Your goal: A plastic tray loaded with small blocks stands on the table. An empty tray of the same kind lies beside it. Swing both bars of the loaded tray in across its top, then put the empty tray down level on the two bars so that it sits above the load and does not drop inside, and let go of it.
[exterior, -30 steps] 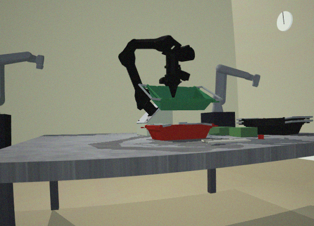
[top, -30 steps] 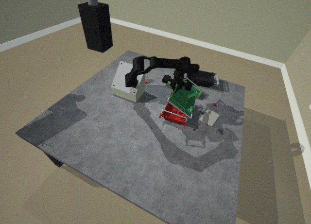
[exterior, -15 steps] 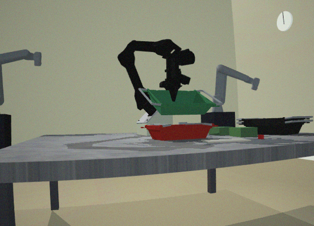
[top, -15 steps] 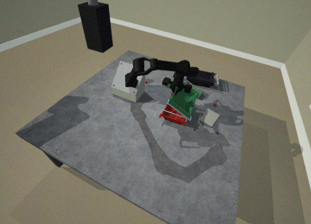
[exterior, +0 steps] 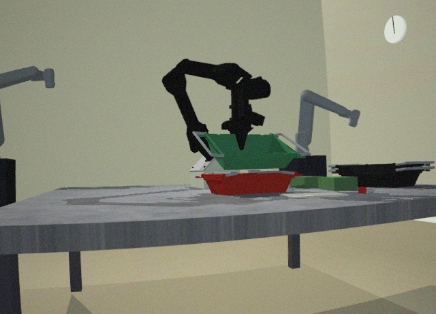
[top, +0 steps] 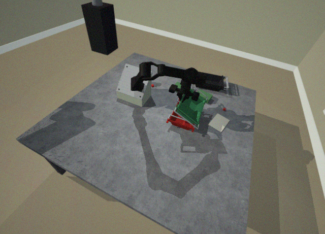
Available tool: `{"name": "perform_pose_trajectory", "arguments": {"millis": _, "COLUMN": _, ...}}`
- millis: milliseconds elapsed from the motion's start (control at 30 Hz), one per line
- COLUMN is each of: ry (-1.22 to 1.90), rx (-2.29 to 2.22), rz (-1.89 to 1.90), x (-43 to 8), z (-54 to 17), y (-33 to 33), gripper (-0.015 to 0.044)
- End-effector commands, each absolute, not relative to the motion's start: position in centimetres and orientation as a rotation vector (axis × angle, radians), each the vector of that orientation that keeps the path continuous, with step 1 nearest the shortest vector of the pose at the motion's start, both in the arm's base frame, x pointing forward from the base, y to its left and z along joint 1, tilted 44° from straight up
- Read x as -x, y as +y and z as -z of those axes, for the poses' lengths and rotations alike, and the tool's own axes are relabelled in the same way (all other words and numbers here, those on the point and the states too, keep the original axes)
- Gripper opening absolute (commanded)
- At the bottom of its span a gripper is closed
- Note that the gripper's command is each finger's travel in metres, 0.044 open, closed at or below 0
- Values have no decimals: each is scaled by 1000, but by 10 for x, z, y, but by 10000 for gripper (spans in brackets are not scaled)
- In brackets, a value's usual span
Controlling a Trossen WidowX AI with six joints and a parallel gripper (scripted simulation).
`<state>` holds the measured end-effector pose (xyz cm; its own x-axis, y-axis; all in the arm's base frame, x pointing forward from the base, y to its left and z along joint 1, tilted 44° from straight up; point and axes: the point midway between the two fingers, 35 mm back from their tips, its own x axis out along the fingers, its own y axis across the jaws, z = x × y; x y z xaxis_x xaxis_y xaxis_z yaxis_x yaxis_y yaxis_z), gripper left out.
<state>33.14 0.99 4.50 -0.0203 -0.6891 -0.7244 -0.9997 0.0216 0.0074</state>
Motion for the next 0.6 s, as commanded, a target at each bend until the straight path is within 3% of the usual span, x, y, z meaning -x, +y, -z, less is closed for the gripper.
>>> {"name": "perform_pose_trajectory", "arguments": {"millis": 0, "ry": 1746, "rx": 1740, "rz": -739, "x": -333, "z": -44, "y": 9, "gripper": 0}}
{"name": "perform_pose_trajectory", "arguments": {"millis": 567, "ry": 1747, "rx": 1740, "rz": -738, "x": -324, "z": -34, "y": 0, "gripper": 0}}
